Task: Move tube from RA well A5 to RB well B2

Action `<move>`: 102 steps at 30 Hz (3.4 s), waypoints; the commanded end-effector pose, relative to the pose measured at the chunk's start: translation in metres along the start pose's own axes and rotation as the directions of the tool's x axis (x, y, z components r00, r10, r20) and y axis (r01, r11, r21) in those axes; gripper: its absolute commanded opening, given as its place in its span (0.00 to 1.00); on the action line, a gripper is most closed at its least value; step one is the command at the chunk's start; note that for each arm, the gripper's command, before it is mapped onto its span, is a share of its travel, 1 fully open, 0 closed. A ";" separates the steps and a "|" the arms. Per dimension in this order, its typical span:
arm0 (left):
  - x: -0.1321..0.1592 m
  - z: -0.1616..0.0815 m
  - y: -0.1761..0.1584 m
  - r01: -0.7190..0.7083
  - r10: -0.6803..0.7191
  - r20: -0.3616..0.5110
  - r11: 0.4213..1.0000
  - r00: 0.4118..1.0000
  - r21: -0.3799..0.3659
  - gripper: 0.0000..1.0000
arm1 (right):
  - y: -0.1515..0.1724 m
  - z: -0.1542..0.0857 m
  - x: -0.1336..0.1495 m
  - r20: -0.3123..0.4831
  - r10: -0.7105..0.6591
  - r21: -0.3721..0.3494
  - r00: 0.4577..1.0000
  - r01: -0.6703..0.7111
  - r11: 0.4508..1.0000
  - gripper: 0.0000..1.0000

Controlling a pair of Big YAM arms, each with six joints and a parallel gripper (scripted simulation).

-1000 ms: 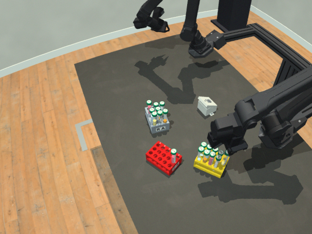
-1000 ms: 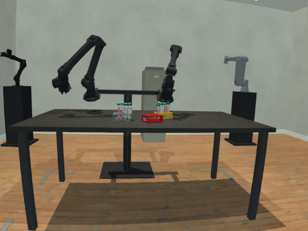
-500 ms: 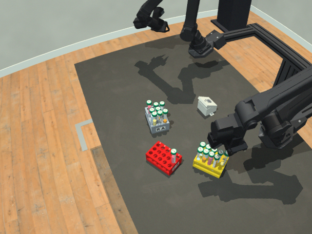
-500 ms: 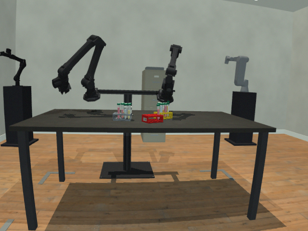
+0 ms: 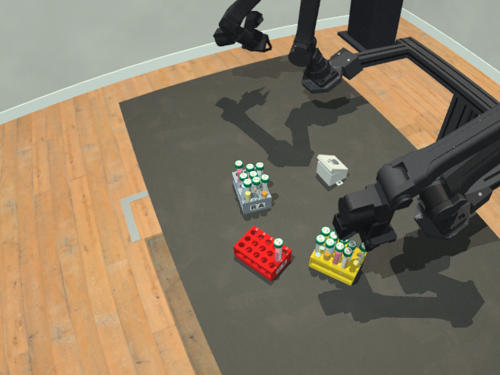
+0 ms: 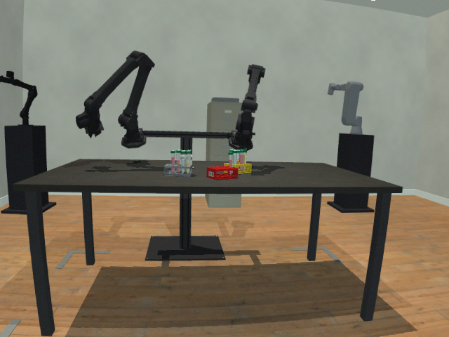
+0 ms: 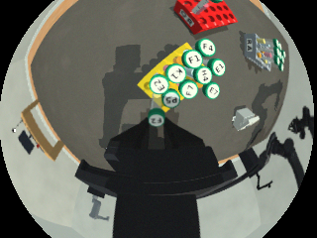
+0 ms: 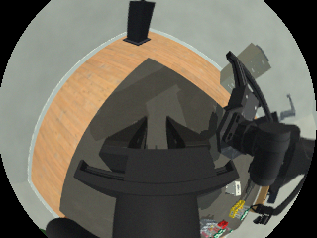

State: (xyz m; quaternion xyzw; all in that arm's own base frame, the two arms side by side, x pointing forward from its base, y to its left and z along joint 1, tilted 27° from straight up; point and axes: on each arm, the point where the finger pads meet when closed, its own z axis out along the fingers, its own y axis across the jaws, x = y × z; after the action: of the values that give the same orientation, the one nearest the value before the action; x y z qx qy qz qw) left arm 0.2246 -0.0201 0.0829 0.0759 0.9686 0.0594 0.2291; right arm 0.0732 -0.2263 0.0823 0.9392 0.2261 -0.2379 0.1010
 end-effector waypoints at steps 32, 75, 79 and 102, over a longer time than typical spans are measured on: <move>0.006 0.007 0.001 0.003 -0.003 -0.004 1.000 1.000 0.000 0.00 | 0.007 -0.005 -0.002 -0.003 0.010 -0.015 1.000 -0.010 1.000 0.30; 0.006 0.007 0.002 0.003 -0.003 -0.003 1.000 1.000 -0.001 0.00 | 0.007 -0.005 -0.002 -0.003 0.010 -0.015 1.000 -0.010 1.000 0.30; 0.006 0.007 0.002 0.003 -0.003 -0.003 1.000 1.000 -0.001 0.00 | 0.007 -0.005 -0.002 -0.003 0.010 -0.015 1.000 -0.010 1.000 0.30; -0.006 -0.007 0.001 0.005 -0.005 0.019 1.000 1.000 0.001 0.00 | 0.007 -0.005 -0.002 -0.003 0.010 -0.015 1.000 -0.010 1.000 0.30</move>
State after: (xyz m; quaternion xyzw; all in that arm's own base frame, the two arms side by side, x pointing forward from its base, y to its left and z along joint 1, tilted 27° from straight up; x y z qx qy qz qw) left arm 0.2214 -0.0189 0.0811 0.0743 0.9686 0.0588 0.2298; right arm 0.0732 -0.2263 0.0823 0.9392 0.2261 -0.2379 0.1010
